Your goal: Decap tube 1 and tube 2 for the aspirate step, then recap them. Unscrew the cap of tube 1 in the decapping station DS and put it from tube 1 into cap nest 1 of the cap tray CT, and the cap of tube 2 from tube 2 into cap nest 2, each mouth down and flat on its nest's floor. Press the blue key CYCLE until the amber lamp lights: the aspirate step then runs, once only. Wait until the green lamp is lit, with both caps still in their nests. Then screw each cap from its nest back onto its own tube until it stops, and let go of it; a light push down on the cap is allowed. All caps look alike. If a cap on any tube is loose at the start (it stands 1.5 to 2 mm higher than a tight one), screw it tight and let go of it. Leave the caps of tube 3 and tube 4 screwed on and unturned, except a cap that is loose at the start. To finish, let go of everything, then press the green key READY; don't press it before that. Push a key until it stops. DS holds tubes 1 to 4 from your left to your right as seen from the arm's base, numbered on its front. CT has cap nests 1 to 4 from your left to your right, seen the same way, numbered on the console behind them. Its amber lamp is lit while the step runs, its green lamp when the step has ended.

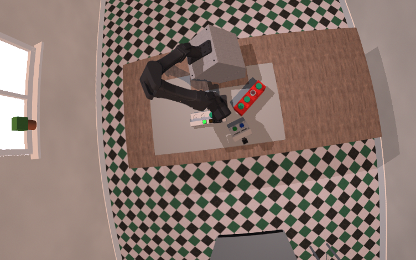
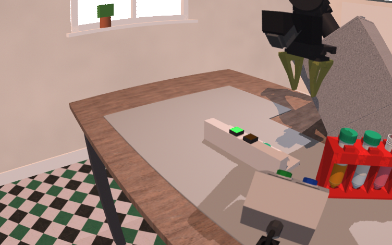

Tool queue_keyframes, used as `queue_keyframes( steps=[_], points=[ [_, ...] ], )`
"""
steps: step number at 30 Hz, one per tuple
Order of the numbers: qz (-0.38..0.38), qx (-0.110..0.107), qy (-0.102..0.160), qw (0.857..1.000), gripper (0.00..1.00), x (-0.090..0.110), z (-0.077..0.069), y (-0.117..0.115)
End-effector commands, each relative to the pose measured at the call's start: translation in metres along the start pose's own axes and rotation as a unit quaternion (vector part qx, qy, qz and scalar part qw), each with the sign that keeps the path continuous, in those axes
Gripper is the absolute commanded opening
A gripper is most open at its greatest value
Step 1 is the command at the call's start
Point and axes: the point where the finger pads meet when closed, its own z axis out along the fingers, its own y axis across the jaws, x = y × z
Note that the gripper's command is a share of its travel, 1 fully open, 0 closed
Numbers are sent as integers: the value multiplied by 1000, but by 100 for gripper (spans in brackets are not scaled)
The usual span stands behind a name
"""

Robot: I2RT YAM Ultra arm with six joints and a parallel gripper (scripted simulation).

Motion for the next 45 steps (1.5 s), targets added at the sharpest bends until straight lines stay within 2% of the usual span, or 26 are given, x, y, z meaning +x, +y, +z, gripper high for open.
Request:
queue_keyframes(
  steps=[1, 7, 14, 29, 31, 41, 45],
  points=[
    [-24, 4, -11, 1000, 47, -13, -5, -20],
    [-24, 4, -12, 1000, 47, -31, -6, -64],
    [-24, 4, -12, 1000, 47, -31, -1, -64],
    [-24, 5, -11, 1000, 47, -33, 75, -65],
    [-24, 5, -11, 1000, 47, -33, 75, -65],
    [-24, 5, -11, 1000, 47, -36, 124, -65],
    [-24, 5, -11, 1000, 47, -36, 124, -65]
  ],
)
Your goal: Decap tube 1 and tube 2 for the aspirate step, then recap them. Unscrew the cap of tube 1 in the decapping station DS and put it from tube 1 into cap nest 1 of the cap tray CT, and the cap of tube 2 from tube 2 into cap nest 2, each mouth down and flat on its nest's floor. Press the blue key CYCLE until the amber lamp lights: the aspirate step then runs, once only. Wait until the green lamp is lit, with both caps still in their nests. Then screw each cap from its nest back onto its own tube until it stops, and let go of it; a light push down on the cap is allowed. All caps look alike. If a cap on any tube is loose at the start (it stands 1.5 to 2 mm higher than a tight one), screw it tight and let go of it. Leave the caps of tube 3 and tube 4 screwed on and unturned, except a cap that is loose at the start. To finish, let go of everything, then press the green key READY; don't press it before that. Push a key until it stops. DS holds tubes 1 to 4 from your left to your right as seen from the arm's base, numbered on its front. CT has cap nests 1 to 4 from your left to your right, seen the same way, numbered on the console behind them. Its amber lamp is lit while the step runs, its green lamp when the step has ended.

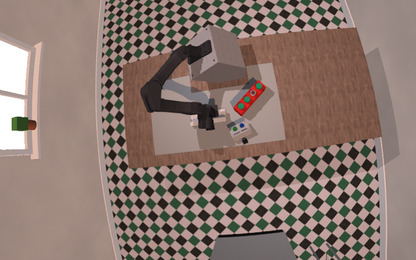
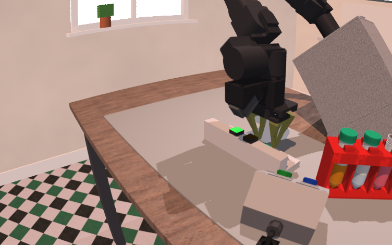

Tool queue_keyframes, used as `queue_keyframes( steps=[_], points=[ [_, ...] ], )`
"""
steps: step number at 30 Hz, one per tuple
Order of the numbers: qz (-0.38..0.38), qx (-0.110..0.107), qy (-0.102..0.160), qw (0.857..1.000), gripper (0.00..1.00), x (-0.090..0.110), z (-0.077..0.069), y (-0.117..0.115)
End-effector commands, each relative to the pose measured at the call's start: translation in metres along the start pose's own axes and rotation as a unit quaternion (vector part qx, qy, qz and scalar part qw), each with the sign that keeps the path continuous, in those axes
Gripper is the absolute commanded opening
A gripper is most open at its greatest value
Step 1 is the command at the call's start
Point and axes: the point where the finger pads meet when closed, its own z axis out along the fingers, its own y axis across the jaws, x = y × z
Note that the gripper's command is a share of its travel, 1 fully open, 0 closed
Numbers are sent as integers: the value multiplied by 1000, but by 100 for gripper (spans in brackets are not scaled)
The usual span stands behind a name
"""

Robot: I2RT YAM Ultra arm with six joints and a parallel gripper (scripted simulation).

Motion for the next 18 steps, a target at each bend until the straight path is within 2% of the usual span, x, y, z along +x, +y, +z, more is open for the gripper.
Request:
queue_keyframes(
  steps=[1, 18],
  points=[
    [2, 2, -23, 1000, 47, -14, -4, 0],
    [2, 2, -23, 1000, 47, -14, 1, 0]
  ],
)
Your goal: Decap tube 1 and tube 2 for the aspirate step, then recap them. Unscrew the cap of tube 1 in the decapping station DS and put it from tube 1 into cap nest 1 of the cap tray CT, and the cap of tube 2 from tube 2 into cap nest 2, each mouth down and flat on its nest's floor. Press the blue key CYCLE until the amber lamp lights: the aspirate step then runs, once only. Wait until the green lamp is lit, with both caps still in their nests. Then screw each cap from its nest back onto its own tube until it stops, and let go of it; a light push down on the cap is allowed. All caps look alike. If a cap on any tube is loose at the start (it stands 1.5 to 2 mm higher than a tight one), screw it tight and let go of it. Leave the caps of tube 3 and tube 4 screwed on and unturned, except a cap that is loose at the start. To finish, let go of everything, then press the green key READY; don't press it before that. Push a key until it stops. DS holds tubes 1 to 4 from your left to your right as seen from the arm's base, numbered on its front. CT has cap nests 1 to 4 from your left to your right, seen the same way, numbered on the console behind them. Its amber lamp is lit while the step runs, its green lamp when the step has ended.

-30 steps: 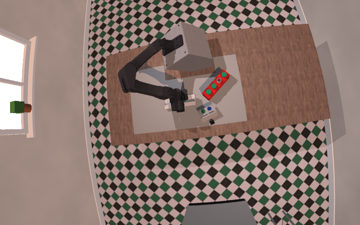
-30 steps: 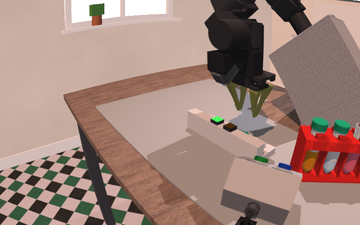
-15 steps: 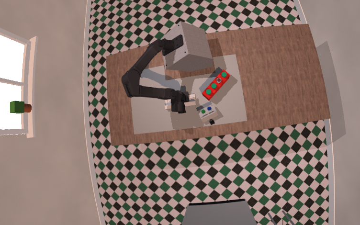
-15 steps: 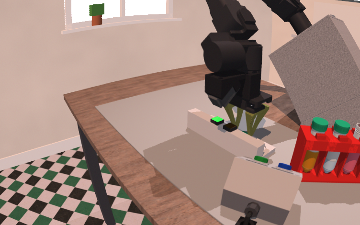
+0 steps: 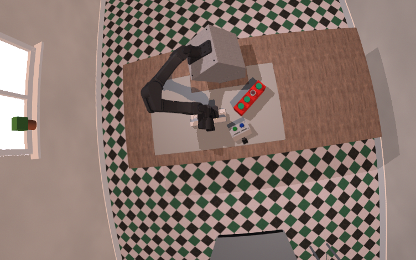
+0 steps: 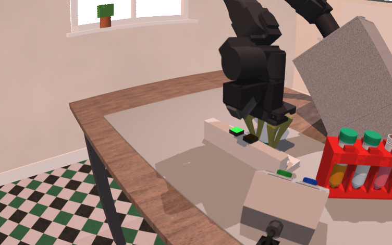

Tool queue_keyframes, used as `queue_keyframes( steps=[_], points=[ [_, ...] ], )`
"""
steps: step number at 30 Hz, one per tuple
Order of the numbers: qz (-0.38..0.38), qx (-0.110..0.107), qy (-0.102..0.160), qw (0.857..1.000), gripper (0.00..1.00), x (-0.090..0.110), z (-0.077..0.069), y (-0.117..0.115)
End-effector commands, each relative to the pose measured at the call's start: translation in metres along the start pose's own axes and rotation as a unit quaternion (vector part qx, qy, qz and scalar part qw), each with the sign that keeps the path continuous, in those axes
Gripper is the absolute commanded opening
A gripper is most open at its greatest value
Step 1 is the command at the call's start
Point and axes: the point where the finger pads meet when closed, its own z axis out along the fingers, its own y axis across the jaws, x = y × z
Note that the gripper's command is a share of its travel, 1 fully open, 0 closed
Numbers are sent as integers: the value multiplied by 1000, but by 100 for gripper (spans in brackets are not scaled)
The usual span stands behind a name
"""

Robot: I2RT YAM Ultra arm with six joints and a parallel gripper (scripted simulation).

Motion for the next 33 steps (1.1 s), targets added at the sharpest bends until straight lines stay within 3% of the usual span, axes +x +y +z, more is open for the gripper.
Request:
queue_keyframes(
  steps=[1, 14, 15, 29, 33],
  points=[
    [1, 0, -7, 1000, 47, -5, -2, 0],
    [1, 0, -7, 1000, 47, -5, 2, 0],
    [1, 0, -7, 1000, 0, -5, 2, 0],
    [1, 0, -7, 1000, 0, -5, 2, 0],
    [1, 0, -7, 1000, 0, -4, -18, 0]
  ],
)
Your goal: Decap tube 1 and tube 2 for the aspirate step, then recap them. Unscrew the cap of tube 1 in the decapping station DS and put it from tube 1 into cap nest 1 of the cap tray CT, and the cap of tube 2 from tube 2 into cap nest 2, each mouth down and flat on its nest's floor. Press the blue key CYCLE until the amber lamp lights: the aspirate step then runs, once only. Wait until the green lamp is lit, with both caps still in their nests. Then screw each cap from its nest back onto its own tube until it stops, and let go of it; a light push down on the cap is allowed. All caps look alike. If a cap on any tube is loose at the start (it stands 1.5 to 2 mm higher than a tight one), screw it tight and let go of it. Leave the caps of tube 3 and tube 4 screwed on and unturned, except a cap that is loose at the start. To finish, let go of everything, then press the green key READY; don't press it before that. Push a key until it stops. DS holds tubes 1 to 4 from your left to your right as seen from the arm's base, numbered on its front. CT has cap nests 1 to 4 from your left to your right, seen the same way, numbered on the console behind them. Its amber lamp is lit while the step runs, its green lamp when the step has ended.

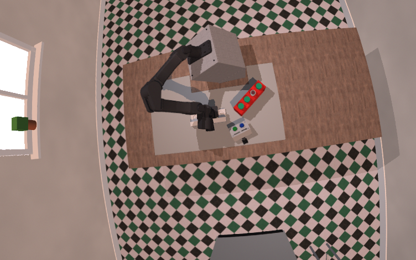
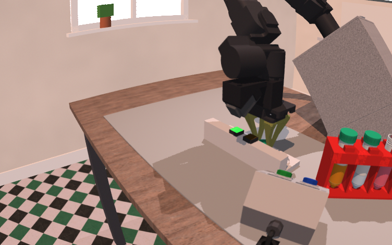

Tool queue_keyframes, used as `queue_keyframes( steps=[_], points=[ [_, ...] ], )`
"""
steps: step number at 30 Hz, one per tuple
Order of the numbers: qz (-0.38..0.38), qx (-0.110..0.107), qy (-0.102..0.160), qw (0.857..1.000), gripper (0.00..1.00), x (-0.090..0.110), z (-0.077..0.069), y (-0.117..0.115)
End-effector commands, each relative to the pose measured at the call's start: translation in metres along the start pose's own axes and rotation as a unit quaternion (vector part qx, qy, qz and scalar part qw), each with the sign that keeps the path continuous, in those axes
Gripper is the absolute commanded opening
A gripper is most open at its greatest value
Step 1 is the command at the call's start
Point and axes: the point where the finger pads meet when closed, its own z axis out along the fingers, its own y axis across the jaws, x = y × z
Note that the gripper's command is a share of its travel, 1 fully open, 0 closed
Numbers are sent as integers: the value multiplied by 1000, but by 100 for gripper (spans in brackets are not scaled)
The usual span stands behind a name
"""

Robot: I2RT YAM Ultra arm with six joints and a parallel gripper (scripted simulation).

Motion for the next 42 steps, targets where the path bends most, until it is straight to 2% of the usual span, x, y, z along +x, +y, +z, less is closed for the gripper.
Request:
queue_keyframes(
  steps=[1, 3, 18, 20, 28, 37, 39, 42],
  points=[
    [-1, 1, -7, 1000, 0, -5, -20, 1],
    [-1, 1, -7, 1000, 0, -5, -20, 1],
    [-1, 0, -7, 1000, 0, -4, -95, 2],
    [-1, 0, -7, 1000, 0, -4, -95, 2],
    [0, 0, -7, 1000, 0, -4, -135, 2],
    [0, 0, -7, 1000, 0, -4, -135, 2],
    [-84, 0, -7, 996, 0, 1, -135, 18],
    [-199, 1, -7, 980, 0, 8, -135, 42]
  ],
)
